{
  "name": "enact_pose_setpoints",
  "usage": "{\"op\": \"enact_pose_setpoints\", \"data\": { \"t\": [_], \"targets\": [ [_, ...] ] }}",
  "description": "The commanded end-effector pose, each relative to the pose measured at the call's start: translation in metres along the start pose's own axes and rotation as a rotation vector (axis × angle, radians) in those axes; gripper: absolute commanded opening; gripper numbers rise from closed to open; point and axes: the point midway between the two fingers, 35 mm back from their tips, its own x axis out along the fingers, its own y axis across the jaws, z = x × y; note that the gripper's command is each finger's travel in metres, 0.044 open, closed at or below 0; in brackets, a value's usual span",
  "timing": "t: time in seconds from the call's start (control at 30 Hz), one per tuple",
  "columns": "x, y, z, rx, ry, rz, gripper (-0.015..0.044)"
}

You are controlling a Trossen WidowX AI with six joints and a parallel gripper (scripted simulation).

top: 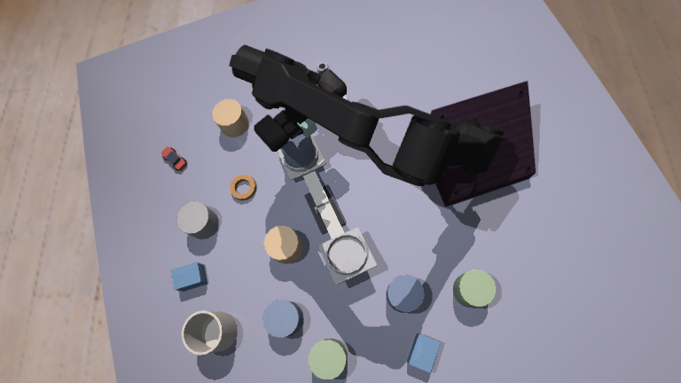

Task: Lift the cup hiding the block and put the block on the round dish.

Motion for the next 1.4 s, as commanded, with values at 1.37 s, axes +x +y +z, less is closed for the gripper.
{"op": "enact_pose_setpoints", "data": {
  "t": [1.37],
  "targets": [
    [0.101, -0.106, 0.068, 0.006, 0.036, 0.016, 0.0000]
  ]
}}
